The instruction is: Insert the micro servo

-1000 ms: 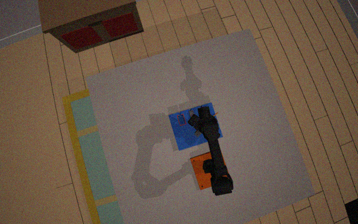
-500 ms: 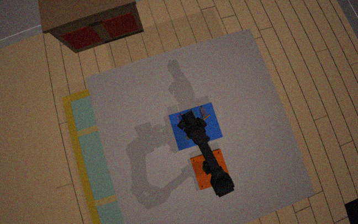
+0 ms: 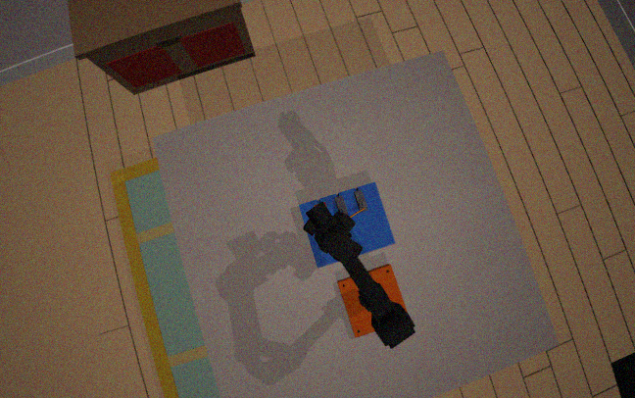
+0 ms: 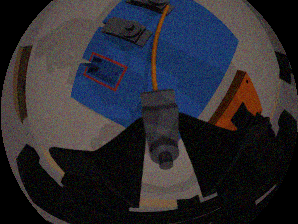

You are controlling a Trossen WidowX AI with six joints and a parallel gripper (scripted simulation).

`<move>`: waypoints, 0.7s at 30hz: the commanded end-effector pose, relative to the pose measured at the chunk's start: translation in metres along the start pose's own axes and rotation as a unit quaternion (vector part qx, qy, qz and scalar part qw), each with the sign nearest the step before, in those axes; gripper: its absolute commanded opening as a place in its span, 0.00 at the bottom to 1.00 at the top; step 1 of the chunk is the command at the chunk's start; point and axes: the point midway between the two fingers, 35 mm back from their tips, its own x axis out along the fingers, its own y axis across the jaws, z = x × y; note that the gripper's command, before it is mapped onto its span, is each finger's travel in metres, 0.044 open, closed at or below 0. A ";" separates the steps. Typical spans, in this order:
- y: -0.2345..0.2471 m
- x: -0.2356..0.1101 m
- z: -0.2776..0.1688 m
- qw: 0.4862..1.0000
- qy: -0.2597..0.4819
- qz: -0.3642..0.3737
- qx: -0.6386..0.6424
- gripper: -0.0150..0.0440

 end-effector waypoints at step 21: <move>0.001 -0.001 0.000 0.923 -0.003 0.000 -0.385 0.25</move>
